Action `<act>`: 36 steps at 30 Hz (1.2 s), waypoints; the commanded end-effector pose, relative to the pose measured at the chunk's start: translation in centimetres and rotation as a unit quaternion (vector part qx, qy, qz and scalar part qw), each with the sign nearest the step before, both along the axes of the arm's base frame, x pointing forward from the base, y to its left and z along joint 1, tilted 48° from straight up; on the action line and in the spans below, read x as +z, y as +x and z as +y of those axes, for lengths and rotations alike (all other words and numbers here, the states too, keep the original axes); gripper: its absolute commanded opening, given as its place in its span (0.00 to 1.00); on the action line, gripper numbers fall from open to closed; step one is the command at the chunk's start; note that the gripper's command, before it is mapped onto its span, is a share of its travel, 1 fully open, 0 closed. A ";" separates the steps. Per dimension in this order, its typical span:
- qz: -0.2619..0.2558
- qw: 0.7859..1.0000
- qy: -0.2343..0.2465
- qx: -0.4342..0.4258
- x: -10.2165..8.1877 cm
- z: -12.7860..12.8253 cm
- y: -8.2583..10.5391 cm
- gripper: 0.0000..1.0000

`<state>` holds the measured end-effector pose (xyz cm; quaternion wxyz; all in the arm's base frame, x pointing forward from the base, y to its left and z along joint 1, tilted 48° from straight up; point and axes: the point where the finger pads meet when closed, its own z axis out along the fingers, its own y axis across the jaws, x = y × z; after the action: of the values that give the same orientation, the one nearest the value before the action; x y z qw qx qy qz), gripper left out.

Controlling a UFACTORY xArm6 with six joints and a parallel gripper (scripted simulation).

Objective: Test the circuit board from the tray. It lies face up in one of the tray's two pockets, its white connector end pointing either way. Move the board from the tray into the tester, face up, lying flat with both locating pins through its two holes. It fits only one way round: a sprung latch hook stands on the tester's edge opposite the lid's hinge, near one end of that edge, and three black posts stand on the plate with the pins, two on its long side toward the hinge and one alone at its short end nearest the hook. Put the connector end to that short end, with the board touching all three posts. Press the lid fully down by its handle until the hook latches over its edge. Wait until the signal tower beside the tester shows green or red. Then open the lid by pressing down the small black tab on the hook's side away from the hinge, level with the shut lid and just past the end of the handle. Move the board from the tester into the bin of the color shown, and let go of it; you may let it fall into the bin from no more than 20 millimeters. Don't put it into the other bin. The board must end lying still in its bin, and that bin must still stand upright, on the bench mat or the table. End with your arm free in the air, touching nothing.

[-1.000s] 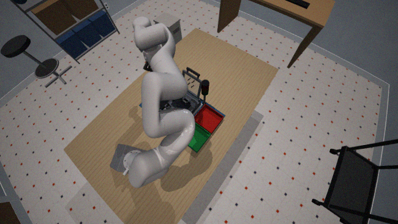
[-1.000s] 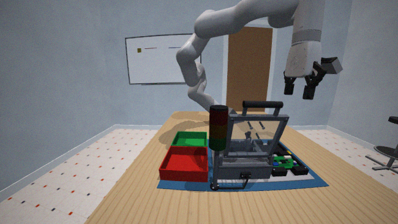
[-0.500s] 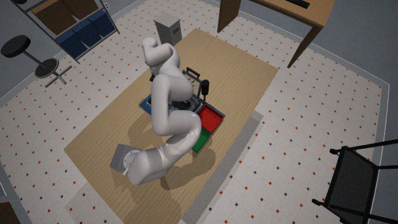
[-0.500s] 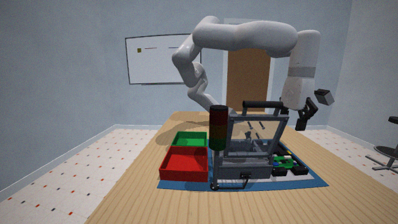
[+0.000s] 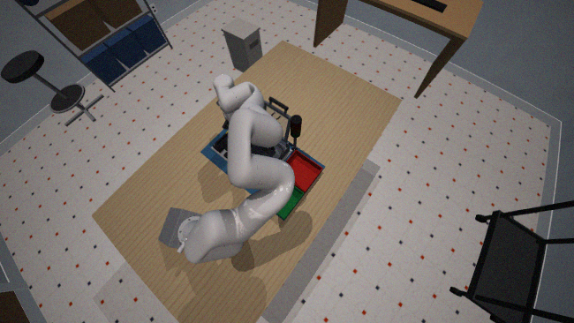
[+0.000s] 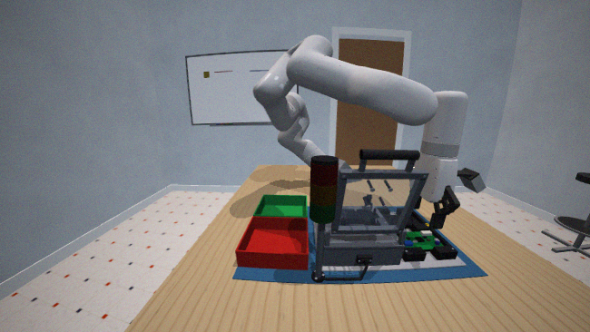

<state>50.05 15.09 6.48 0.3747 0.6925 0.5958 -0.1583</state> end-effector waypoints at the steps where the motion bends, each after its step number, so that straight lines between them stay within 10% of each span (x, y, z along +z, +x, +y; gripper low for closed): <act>1: -0.002 1.000 0.001 0.001 -0.8 -0.8 0.5 1.00; 36: -0.002 1.000 0.001 0.001 -3.5 -3.6 1.5 1.00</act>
<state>51.25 11.89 3.40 0.3751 0.6925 0.5957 -0.1578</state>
